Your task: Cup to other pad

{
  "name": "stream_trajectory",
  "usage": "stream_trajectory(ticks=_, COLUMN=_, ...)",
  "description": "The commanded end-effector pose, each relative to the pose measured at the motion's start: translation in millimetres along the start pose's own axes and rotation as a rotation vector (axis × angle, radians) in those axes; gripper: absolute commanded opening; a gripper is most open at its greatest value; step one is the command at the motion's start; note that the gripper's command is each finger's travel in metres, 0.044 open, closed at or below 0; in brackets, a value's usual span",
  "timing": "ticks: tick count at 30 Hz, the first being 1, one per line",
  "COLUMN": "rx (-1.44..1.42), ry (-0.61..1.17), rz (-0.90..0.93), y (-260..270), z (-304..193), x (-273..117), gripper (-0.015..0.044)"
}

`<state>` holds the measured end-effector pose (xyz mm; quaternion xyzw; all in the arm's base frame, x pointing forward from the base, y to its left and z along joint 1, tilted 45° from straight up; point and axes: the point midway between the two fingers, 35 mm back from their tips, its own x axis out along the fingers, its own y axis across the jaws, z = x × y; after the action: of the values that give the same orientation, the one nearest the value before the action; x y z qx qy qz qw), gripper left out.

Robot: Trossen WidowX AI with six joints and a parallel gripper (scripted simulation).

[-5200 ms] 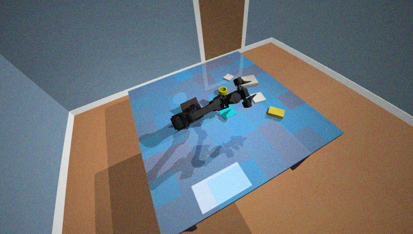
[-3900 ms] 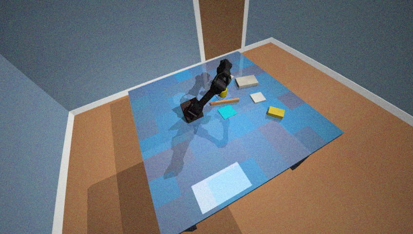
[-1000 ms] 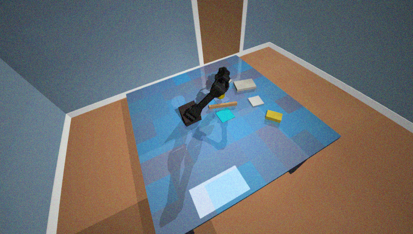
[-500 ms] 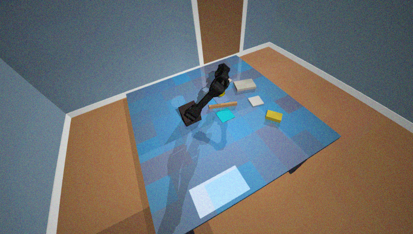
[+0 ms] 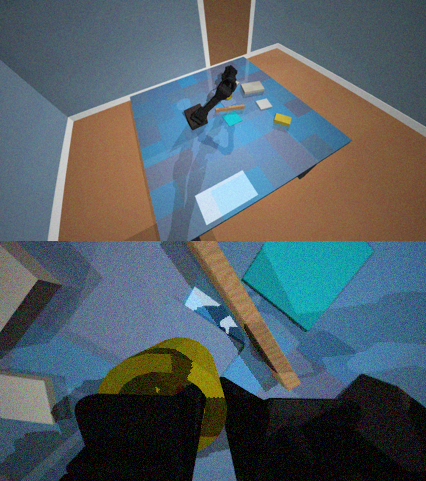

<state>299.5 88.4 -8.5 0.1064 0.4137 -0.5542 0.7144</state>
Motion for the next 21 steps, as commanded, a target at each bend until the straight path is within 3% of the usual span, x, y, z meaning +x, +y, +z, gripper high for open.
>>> stream_trajectory(ticks=1, rx=-0.001, ry=0.000, rz=0.002, y=-4, z=4, x=-1, gripper=0.0000)
stream_trajectory(ticks=21, rx=0.000, ry=0.001, rz=0.000, y=-33, z=28, x=-2, gripper=0.0000)
